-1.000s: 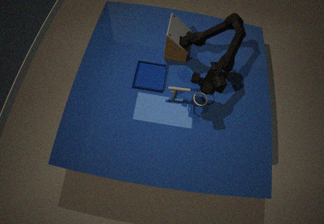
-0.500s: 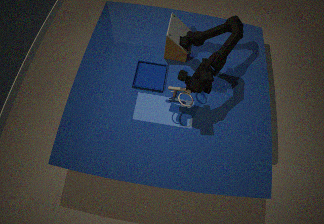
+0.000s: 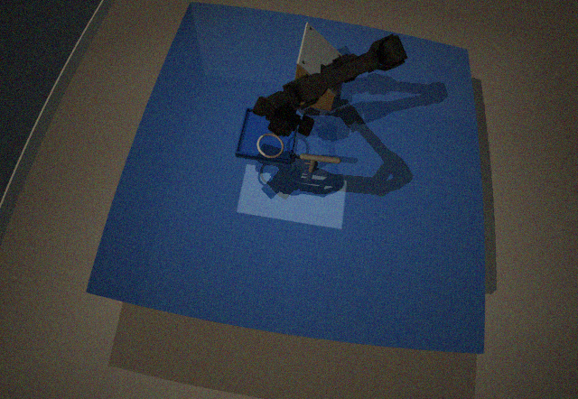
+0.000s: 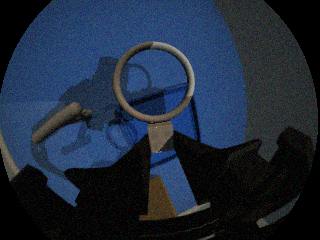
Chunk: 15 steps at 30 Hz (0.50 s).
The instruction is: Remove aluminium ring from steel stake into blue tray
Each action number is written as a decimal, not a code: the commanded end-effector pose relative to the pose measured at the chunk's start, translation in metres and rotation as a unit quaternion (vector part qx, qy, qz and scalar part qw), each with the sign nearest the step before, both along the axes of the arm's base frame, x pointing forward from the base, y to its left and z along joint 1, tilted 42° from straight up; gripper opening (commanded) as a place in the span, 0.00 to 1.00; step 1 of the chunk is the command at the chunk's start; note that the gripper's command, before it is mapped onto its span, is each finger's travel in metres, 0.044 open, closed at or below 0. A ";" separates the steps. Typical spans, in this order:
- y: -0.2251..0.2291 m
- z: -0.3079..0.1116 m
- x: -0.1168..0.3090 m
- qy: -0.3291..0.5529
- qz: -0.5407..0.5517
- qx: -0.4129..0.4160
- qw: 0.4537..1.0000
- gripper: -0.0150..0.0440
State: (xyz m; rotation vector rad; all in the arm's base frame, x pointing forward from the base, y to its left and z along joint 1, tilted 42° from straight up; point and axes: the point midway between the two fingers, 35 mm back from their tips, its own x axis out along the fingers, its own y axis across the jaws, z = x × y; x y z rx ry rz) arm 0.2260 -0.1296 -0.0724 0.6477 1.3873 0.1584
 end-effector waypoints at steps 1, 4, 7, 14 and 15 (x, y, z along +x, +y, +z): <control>0.001 -0.042 -0.053 -0.008 0.030 0.051 0.998 0.25; 0.009 -0.059 -0.078 -0.025 0.042 0.081 0.995 0.25; 0.011 -0.062 -0.083 -0.029 0.045 0.088 0.995 0.25; 0.016 -0.068 -0.082 -0.029 0.045 0.088 0.995 0.25; 0.019 -0.072 -0.081 -0.029 0.045 0.088 0.995 0.25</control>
